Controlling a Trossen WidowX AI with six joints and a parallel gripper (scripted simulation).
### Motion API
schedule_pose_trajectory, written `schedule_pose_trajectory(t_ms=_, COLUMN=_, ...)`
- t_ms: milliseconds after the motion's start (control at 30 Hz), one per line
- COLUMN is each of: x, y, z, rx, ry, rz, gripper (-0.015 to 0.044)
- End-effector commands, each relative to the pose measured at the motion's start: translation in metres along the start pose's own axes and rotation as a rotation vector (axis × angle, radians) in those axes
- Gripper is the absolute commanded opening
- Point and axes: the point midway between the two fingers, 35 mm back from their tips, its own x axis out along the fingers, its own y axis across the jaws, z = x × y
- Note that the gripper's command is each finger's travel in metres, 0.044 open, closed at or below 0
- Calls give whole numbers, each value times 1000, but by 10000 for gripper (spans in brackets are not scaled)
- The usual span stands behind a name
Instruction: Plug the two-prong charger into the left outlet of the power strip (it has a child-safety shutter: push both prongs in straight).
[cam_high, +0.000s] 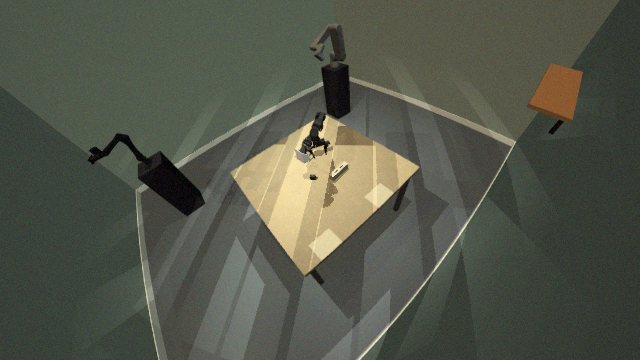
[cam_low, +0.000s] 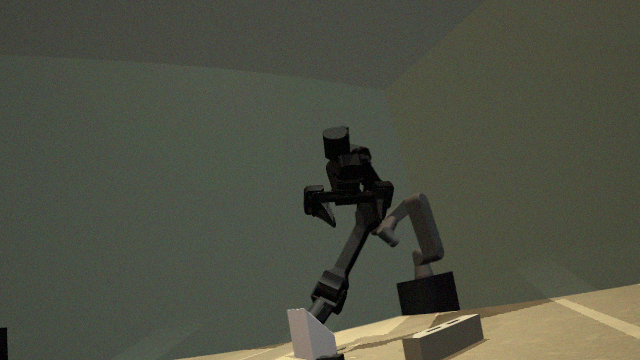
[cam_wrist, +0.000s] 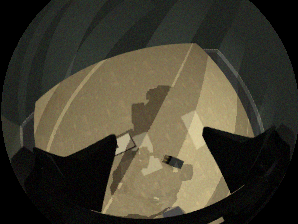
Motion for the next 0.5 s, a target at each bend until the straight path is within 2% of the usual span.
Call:
schedule_pose_trajectory(t_ms=0, x=21, y=-11, z=-13, rx=-87, ry=69, rz=-1, gripper=440)
schedule_pose_trajectory(t_ms=467, x=69, y=-31, z=-48, rx=-361, ry=240, rz=37, gripper=440)
